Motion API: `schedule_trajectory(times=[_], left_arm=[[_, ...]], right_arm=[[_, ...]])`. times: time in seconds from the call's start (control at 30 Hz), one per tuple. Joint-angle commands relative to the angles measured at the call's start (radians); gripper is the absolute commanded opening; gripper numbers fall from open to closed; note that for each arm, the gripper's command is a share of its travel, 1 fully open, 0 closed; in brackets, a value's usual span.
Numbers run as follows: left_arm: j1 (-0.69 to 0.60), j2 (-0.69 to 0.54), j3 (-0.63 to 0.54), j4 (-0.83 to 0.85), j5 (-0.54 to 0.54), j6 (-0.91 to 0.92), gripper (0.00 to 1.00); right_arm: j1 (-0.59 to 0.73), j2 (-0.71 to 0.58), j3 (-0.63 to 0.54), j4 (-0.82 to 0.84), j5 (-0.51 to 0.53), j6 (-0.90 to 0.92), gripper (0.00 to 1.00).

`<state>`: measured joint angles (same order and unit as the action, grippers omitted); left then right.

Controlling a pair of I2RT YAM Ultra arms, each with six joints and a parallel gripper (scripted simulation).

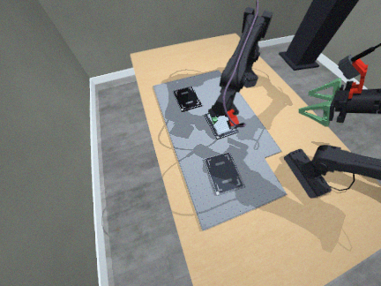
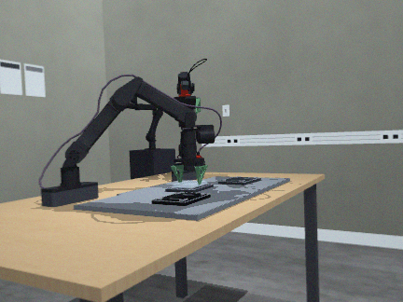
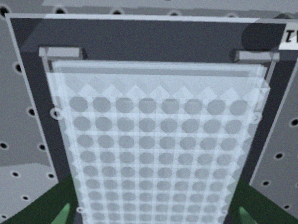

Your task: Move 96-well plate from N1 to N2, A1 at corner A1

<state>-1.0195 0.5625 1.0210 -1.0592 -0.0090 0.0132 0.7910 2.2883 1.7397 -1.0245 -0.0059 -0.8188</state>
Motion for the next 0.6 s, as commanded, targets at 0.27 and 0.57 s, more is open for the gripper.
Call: schedule_trajectory(times=[0.27,0.57], left_arm=[[0.005,-0.001,0.026,0.002,0.000,0.000,1.00],[0.005,-0.001,0.026,0.002,0.000,0.000,1.00]], right_arm=[[0.013,-0.024,-0.020,0.015,0.000,0.009,1.00],[0.010,-0.058,0.006,-0.020,-0.001,0.014,1.00]])
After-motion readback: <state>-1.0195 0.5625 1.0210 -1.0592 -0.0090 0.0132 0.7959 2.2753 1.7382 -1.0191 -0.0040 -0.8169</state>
